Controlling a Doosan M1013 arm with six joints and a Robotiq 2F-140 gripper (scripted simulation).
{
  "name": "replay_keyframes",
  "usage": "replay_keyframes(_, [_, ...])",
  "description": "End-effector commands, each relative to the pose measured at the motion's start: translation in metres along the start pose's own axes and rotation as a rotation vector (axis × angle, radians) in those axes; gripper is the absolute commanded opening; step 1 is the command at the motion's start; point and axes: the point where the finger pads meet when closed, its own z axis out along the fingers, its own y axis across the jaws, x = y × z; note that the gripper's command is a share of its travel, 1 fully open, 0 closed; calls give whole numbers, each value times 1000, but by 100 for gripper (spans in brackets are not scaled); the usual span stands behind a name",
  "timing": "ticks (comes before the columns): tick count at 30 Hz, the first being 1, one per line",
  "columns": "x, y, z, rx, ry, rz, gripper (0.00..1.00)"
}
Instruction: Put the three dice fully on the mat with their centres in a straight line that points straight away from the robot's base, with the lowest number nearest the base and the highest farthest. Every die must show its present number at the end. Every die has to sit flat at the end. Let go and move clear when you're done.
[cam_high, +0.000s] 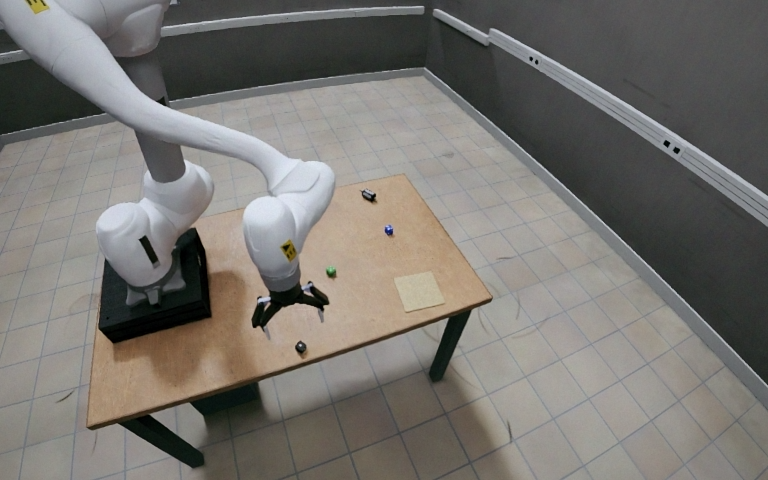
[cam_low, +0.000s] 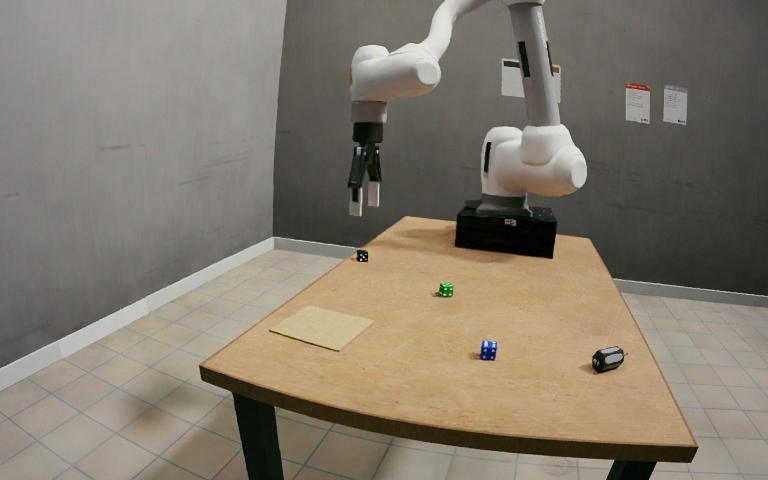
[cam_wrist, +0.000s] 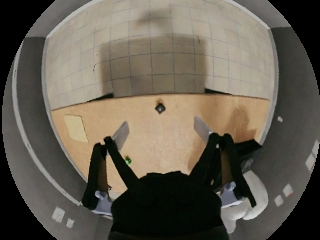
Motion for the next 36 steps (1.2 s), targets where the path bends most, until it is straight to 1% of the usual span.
replay_keyframes(1, [0, -1, 3, -8, 11, 173, 100])
replay_keyframes(3, [0, -1, 4, -8, 11, 215, 100])
replay_keyframes(4, [1, -1, 6, -8, 11, 276, 100])
replay_keyframes(6, [1, -1, 7, -7, 11, 320, 100])
replay_keyframes(11, [1, -1, 11, -6, 12, 515, 100])
replay_keyframes(12, [1, -1, 11, -6, 12, 521, 100])
replay_keyframes(13, [1, -1, 12, -6, 12, 582, 100])
replay_keyframes(15, [1, -1, 12, -6, 12, 582, 100])
replay_keyframes(16, [1, -1, 13, -6, 12, 613, 100])
replay_keyframes(17, [1, -1, 15, -5, 13, 698, 100])
replay_keyframes(22, [2, -1, 18, -4, 13, 838, 100])
replay_keyframes(24, [2, -1, 20, -4, 13, 930, 100])
replay_keyframes(28, [2, -1, 22, -3, 13, 995, 100])
replay_keyframes(32, [2, -1, 22, -3, 13, 1000, 100])
replay_keyframes(33, [2, -1, 22, -3, 13, 1000, 32])
replay_keyframes(36, [2, -1, 22, -3, 13, 1000, 32])
